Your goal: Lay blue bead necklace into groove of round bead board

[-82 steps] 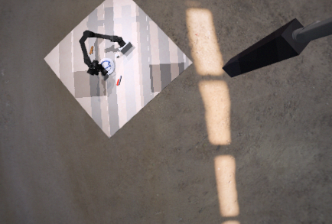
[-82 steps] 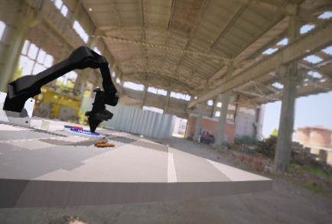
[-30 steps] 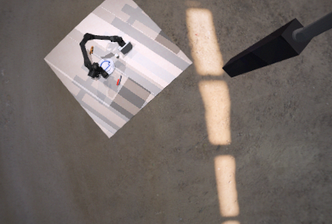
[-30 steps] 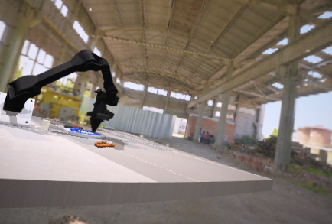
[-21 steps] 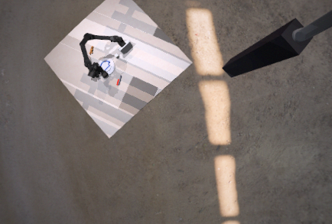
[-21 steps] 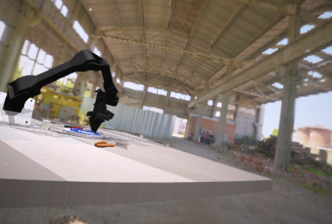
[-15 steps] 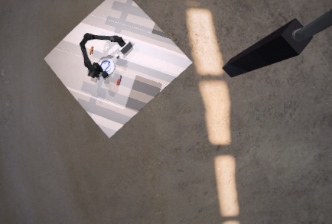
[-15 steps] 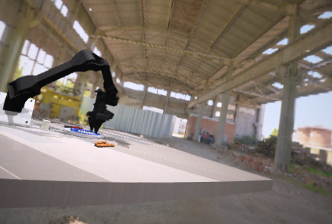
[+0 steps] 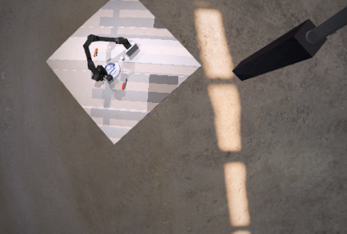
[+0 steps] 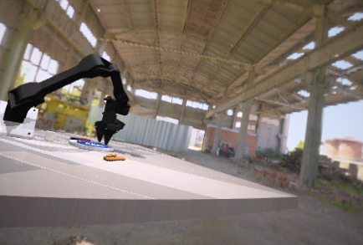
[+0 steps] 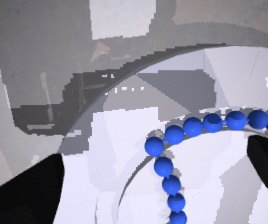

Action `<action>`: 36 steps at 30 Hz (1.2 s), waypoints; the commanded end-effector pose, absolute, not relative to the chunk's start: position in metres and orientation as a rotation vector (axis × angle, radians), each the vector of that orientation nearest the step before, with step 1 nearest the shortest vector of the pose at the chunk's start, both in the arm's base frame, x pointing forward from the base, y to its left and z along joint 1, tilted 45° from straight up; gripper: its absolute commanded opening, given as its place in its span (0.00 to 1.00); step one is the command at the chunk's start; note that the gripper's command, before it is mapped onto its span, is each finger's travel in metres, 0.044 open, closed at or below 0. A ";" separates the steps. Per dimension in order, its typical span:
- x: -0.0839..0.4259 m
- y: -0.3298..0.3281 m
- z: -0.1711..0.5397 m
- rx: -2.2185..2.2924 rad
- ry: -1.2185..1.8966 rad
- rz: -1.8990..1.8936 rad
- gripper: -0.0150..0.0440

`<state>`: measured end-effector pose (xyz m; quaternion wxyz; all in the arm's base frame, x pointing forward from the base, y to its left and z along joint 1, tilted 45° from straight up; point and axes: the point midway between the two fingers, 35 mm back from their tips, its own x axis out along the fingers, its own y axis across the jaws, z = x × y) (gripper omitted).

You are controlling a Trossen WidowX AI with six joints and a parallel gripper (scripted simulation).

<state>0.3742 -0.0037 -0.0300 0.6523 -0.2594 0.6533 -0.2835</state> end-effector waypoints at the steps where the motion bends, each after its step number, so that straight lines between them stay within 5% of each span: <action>1: 0.374 -0.003 -0.029 -0.583 1.481 -0.646 1.00; 8: 0.374 -0.003 -0.029 -0.583 1.481 -0.646 1.00; 20: 0.364 0.018 -0.004 -0.853 1.609 -0.382 0.47; 36: 0.365 0.007 -0.015 -0.849 1.604 -0.388 0.46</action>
